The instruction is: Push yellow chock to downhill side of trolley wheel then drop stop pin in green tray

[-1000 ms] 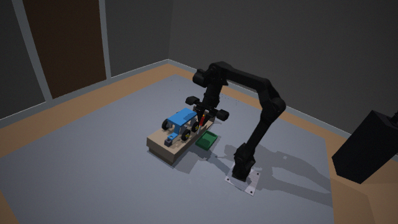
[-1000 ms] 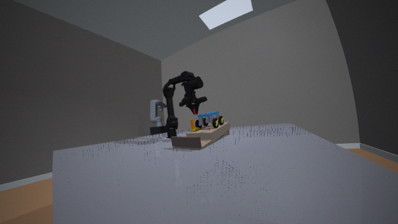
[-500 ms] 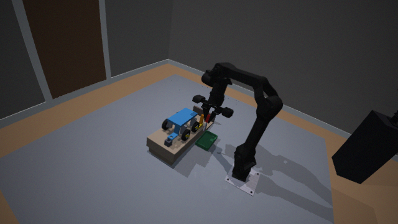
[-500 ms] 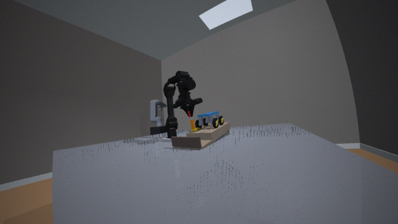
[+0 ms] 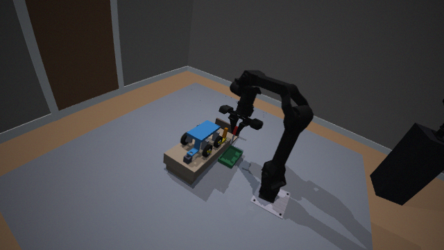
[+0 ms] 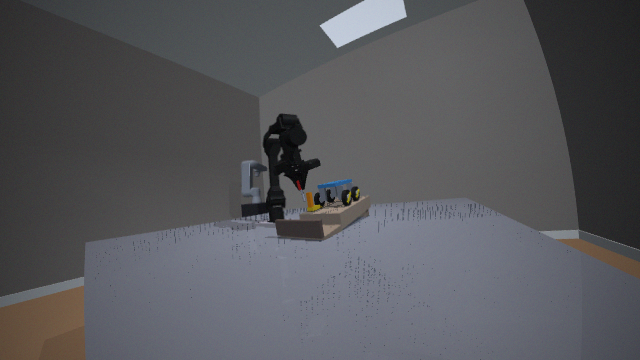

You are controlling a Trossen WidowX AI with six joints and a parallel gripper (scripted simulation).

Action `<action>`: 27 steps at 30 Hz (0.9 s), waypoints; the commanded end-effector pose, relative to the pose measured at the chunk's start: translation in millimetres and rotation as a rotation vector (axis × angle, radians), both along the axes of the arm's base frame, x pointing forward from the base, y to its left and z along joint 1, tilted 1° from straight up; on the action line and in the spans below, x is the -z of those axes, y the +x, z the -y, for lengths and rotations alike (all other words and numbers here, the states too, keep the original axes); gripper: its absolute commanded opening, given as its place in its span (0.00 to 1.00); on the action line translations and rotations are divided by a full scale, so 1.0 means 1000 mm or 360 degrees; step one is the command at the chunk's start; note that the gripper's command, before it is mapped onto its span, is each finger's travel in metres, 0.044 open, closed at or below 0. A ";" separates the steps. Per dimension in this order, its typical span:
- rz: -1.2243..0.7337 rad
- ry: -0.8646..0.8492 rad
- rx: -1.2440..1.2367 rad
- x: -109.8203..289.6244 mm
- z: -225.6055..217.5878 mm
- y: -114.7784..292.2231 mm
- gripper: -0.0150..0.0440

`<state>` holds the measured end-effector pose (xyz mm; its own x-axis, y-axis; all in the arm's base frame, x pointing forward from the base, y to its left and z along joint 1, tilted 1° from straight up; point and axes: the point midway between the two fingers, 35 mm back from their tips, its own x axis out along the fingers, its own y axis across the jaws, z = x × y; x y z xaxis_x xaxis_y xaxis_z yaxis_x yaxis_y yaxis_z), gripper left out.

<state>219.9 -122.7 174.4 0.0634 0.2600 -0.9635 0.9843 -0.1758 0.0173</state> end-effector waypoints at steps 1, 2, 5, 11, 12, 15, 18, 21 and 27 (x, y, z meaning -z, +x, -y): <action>-0.0036 -0.0029 0.0162 0.000 0.000 -0.001 0.25; -0.0046 -0.0035 0.0211 0.000 0.000 -0.001 0.25; -0.0076 -0.0053 0.0353 0.000 -0.001 -0.001 0.25; -0.0132 -0.0088 0.0636 0.000 -0.002 -0.001 0.25; -0.0141 -0.0094 0.0683 0.000 -0.002 -0.001 0.25; -0.0168 -0.0110 0.0823 0.000 -0.003 -0.001 0.25; -0.0193 -0.0126 0.0965 0.000 -0.003 -0.001 0.25; -0.0219 -0.0141 0.1106 0.000 -0.004 -0.001 0.25; -0.0266 -0.0171 0.1389 0.000 -0.005 0.000 0.25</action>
<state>220.5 -118.7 176.2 0.0639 0.1117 -0.9917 0.5764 -0.8153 -0.0546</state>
